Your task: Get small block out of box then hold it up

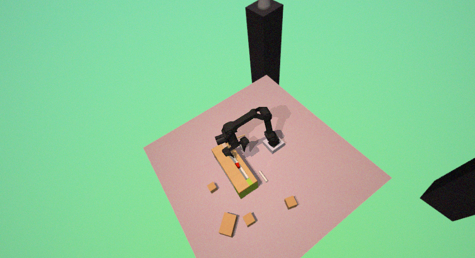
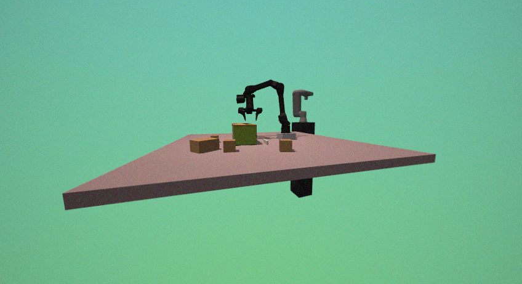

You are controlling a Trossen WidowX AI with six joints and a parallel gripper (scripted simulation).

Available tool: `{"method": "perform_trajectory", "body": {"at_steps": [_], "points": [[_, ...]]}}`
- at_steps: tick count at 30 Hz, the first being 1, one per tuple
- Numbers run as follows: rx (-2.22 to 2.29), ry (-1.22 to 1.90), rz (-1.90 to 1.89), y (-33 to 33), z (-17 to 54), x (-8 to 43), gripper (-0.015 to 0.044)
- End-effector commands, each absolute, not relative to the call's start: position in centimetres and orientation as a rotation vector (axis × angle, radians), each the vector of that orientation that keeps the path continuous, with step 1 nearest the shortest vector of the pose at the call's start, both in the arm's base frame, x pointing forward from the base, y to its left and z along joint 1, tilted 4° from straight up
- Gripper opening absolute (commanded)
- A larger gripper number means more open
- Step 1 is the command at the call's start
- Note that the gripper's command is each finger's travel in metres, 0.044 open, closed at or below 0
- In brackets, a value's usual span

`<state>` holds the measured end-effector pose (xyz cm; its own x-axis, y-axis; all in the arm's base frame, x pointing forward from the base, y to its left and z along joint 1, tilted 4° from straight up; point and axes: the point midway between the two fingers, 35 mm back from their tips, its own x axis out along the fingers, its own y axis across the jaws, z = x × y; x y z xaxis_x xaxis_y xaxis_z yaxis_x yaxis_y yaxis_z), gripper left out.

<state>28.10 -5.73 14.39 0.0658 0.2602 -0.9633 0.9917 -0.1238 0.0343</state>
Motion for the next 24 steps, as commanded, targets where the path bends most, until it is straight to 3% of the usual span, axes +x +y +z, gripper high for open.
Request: {"method": "perform_trajectory", "body": {"at_steps": [1, 24], "points": [[1.519, 1.3, -1.129, -5.9, 13.8, 28.1, 0.04], [1.519, 1.3, -1.129, -6.4, 10.0, 28.1, 0.04]]}}
